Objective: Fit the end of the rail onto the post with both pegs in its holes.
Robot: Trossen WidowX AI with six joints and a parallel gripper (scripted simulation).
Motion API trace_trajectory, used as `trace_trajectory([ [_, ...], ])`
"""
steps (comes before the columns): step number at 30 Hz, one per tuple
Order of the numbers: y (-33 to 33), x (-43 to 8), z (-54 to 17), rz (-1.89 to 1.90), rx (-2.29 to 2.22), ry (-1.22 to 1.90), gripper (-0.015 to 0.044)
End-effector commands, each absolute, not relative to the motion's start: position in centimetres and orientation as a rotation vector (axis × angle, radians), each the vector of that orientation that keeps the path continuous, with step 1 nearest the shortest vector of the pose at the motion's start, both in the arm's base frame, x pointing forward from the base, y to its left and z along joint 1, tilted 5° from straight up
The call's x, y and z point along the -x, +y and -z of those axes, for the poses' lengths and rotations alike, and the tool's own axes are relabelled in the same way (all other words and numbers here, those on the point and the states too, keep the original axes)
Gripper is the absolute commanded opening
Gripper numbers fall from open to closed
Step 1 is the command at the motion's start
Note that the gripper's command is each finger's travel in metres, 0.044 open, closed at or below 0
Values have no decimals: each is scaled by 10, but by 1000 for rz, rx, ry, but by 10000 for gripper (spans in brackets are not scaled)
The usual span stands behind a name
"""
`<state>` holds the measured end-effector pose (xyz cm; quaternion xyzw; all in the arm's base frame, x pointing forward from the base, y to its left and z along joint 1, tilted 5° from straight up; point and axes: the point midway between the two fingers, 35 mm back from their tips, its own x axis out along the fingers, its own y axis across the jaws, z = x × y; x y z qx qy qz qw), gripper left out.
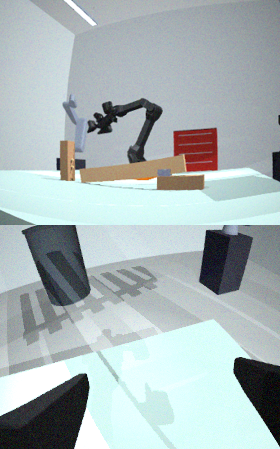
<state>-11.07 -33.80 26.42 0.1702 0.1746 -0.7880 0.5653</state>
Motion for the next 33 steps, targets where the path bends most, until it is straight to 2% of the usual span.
trace_trajectory([
  [1, -353, 74, -258, 1718, -371, 492, 440],
  [9, -370, -24, -247, 1392, -260, 659, 440],
  [17, -357, -139, -234, 1021, -98, 792, 440],
  [28, -267, -299, -212, 439, 204, 907, 440],
  [33, -219, -337, -195, 204, 350, 973, 440],
])
